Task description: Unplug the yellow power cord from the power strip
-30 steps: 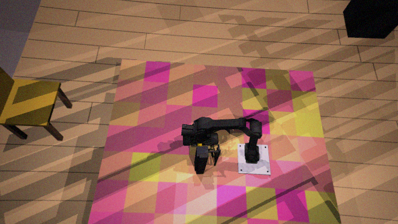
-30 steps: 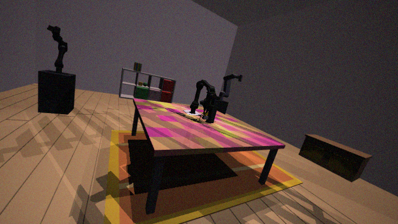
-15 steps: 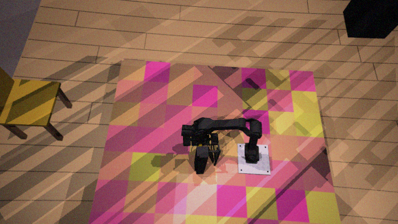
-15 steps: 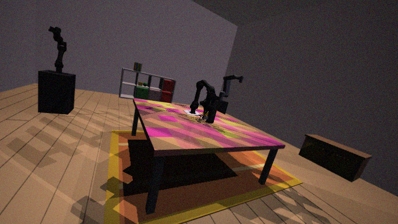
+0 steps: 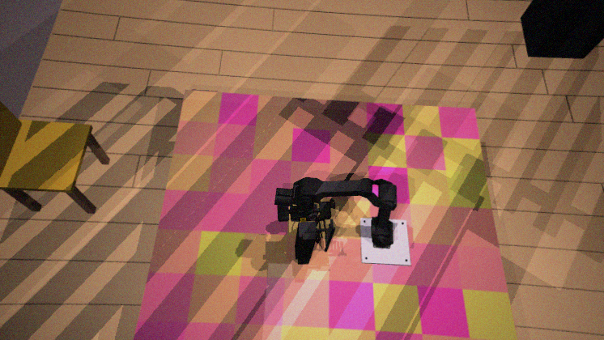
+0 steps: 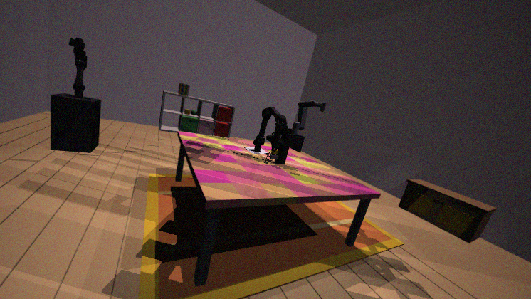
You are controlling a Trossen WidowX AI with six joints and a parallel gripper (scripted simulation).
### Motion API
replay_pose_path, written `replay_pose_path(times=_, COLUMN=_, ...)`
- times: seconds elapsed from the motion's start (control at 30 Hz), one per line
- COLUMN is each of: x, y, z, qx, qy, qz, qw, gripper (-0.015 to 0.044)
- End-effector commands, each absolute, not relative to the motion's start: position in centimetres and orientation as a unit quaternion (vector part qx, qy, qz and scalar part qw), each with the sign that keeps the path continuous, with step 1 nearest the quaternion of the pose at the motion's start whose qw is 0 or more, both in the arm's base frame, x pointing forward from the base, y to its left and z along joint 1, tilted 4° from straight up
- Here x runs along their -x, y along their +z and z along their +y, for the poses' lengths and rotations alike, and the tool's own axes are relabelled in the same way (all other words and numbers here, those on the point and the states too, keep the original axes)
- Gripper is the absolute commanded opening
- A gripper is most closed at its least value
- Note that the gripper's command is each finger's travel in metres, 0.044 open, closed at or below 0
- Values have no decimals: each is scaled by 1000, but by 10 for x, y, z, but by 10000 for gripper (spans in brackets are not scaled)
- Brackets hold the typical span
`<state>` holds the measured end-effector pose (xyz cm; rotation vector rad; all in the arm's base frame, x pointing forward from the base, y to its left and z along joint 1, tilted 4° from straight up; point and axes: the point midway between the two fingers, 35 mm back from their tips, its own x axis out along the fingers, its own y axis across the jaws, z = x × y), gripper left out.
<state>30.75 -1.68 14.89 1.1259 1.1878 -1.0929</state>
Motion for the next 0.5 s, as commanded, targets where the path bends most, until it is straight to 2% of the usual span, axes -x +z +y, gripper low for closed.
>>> replay_pose_path(times=0.0, x=-310, y=151, z=-32, qx=-474, qy=-470, qz=493, qw=558, gripper=0)
replay_pose_path(times=0.47, x=-312, y=153, z=-54, qx=-474, qy=-471, qz=493, qw=558, gripper=0)
